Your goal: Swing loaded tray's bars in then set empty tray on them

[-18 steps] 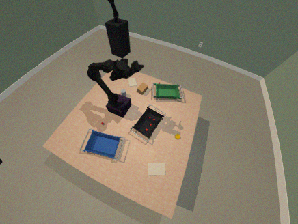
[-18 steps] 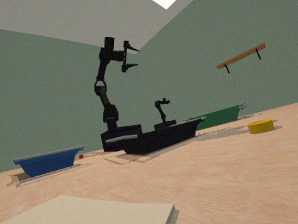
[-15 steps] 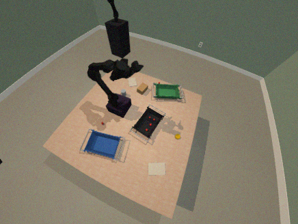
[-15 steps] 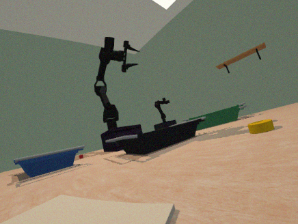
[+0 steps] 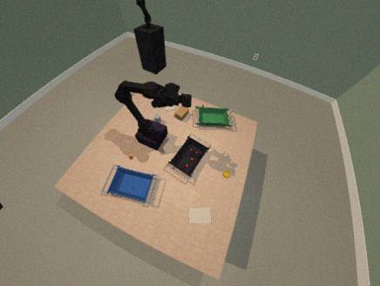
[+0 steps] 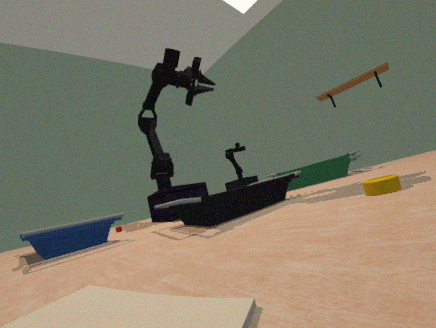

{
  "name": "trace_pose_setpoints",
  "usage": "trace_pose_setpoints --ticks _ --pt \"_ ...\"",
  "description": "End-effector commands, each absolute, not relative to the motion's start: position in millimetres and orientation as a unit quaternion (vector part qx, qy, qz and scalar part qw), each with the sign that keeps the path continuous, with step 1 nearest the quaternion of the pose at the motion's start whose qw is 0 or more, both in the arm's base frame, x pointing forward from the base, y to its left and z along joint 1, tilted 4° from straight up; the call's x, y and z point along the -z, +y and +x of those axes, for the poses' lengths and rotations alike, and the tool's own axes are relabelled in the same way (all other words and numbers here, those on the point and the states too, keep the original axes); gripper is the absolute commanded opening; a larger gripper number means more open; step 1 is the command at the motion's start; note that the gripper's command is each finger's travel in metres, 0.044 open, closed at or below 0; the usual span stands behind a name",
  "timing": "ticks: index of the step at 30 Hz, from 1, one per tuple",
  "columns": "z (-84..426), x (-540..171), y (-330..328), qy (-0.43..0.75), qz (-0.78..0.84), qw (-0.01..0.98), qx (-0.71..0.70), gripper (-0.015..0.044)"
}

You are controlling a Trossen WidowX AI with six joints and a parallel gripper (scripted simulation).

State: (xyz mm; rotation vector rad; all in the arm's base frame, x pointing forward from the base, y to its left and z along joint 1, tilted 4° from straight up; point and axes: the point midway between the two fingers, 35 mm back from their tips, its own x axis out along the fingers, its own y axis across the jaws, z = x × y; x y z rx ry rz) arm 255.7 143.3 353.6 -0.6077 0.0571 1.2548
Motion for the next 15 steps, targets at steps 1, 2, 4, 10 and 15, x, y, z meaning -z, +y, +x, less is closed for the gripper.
trace_pose_setpoints --ticks 1,2,4,10,15 --pt "291 -316 152 0.159 -0.211 0.782 -0.564 0.0081" --pt "302 -303 155 0.204 -0.187 0.785 -0.554 0.0081" --pt "322 -277 162 0.290 -0.142 0.787 -0.526 0.0081" --pt "356 -211 179 0.466 -0.058 0.773 -0.428 0.0081" --pt "373 -158 191 0.571 -0.014 0.752 -0.327 0.0081"
